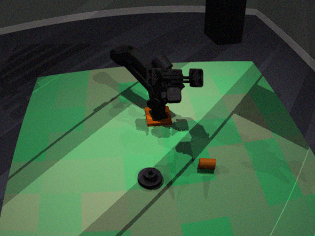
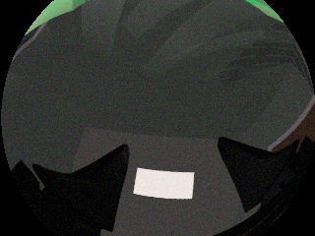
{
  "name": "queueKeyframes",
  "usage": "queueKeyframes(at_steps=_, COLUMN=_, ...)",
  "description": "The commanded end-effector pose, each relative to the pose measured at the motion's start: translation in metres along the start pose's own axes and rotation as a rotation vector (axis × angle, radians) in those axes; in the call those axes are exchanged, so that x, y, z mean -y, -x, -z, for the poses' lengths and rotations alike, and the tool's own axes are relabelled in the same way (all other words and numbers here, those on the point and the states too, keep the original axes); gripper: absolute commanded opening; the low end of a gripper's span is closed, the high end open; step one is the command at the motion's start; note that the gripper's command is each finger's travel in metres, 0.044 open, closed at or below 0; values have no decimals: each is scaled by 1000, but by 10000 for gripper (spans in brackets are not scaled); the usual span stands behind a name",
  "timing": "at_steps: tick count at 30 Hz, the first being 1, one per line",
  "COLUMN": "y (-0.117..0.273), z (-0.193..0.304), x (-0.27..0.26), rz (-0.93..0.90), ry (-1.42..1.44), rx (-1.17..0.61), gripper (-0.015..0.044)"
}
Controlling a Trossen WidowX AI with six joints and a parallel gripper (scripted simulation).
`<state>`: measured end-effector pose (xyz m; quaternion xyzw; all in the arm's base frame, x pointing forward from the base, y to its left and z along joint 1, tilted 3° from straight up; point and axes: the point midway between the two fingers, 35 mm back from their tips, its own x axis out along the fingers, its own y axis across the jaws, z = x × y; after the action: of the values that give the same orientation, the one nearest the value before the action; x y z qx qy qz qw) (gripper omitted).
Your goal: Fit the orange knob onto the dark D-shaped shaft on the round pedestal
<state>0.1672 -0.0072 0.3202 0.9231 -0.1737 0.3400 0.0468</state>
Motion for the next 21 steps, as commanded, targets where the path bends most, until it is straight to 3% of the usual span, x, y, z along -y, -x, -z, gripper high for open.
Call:
queueKeyframes(at_steps=1, y=-1, z=0, x=1, rz=4, ry=14, rx=3, gripper=426)
queueKeyframes(at_steps=5, y=-19, z=-13, x=32, rz=121, ry=352, rx=67, gripper=440)
queueKeyframes(at_steps=12, y=-52, z=-75, x=111, rz=597, ry=1298, rx=141, gripper=440)
queueKeyframes(at_steps=21, y=-47, z=-151, x=157, rz=1302, ry=2071, rx=-84, gripper=440)
